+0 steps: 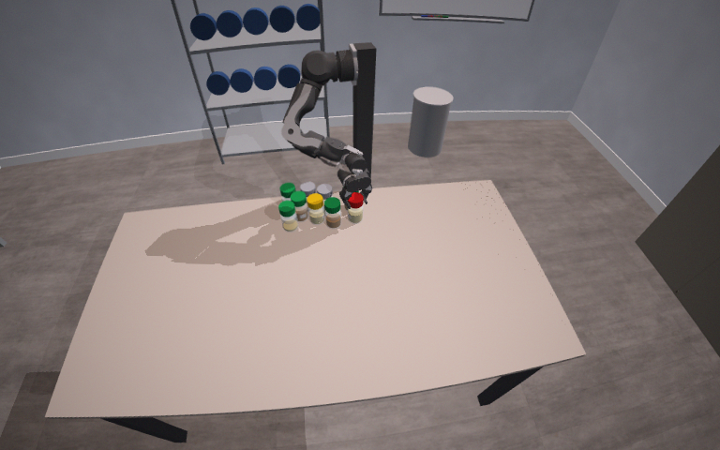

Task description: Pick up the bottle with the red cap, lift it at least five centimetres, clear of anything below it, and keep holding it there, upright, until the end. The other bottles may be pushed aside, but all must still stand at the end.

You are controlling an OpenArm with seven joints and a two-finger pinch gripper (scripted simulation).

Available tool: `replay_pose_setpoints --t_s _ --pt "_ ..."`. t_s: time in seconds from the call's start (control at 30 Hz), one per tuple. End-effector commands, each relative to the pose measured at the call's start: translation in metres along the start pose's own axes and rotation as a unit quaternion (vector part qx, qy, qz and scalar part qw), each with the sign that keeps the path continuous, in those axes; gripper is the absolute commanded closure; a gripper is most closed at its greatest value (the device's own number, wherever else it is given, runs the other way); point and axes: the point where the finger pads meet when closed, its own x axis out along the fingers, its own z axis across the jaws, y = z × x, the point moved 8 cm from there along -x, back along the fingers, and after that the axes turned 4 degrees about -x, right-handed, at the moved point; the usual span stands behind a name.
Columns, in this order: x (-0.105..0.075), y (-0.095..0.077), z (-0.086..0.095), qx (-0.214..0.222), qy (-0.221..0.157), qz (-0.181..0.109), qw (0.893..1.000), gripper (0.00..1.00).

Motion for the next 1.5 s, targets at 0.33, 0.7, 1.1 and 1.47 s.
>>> replay_pose_setpoints --t_s 0.33,0.7,1.1,1.47 --pt "-0.001 -0.001 0.000 0.000 -0.001 -0.001 1.000 1.00" --pt "-0.001 -0.001 0.000 0.000 -0.001 -0.001 1.000 1.00" --pt "-0.008 -0.001 0.000 0.000 -0.001 -0.002 1.000 1.00" --pt "-0.026 -0.001 0.000 0.001 -0.001 -0.003 1.000 1.00"
